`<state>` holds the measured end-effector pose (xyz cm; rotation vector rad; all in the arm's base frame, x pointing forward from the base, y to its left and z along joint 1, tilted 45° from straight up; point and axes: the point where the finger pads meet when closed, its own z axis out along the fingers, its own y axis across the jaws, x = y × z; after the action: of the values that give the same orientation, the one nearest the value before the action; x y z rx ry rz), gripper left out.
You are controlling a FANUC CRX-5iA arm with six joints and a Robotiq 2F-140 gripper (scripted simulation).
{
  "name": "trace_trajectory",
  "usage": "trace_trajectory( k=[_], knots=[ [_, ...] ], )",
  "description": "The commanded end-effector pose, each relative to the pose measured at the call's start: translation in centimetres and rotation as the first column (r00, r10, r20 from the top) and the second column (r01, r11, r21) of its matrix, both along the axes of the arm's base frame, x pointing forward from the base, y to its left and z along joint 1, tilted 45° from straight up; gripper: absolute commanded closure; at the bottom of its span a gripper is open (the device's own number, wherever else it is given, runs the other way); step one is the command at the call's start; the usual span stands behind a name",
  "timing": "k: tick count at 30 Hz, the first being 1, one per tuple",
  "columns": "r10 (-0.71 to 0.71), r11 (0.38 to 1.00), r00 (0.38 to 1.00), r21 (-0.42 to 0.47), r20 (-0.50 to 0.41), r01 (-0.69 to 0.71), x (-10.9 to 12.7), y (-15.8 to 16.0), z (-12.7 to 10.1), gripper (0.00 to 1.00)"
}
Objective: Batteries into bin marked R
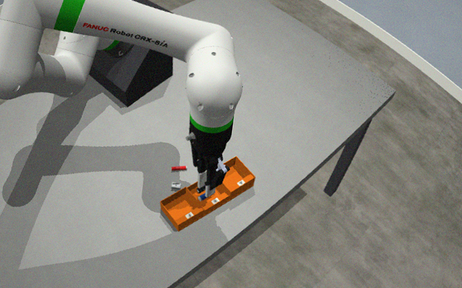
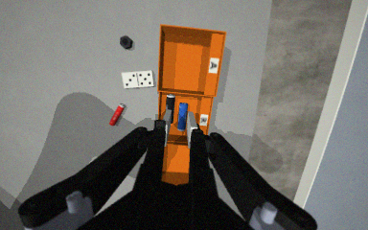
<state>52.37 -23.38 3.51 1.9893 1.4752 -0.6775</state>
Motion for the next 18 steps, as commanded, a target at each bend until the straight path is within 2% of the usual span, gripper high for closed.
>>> trace_trajectory(
  k=[1,18],
  knots=[
    [0.0,1.0,1.0,0.0,0.0,0.0,0.0,0.0,0.0,0.83],
    [0.0,1.0,1.0,0.0,0.0,0.0,0.1,1.3,1.3,0.83]
  ],
)
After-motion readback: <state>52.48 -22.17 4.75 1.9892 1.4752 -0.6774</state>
